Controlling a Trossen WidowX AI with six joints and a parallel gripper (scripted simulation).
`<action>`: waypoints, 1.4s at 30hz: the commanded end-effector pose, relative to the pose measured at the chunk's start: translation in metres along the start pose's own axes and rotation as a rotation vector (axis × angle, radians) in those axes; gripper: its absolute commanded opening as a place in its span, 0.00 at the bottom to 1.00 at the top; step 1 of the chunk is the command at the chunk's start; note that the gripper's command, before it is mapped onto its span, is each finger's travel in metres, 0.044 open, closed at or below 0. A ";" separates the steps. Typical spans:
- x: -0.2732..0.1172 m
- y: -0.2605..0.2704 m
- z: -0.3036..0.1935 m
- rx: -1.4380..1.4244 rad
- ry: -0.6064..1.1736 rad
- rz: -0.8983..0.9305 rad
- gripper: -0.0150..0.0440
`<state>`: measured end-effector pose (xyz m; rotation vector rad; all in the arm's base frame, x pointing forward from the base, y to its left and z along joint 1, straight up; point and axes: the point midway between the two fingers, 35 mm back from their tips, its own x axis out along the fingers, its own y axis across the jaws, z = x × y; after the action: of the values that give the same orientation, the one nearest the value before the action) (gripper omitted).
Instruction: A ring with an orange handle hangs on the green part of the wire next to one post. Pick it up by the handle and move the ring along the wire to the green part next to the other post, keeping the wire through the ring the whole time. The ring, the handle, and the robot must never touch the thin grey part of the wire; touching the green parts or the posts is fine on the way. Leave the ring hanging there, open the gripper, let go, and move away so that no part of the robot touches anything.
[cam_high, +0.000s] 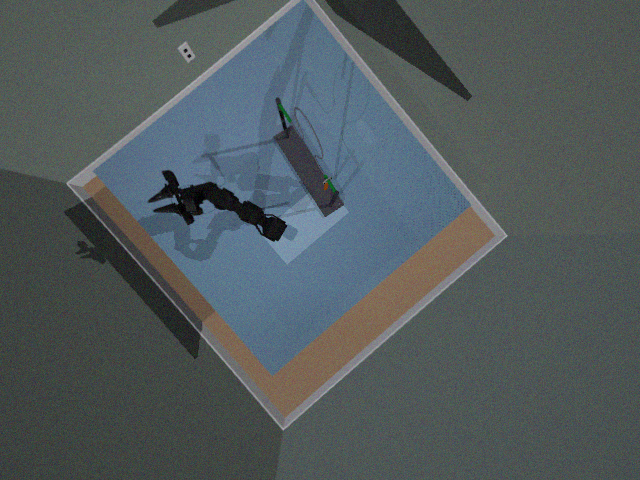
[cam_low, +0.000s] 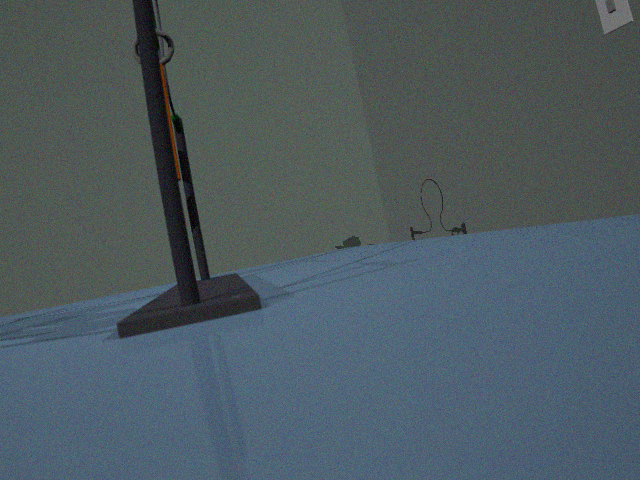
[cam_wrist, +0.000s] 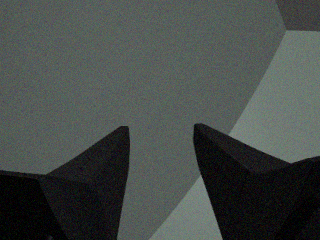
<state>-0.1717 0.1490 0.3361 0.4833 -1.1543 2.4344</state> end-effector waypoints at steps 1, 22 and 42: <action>-0.018 -0.017 -0.029 -0.004 0.129 -0.065 0.53; -0.142 -0.095 -0.095 -0.067 0.613 -0.458 0.53; -0.296 -0.122 -0.080 -0.088 0.970 -0.935 0.53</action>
<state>0.1063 0.2333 0.2425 -0.1800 -0.5081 1.5267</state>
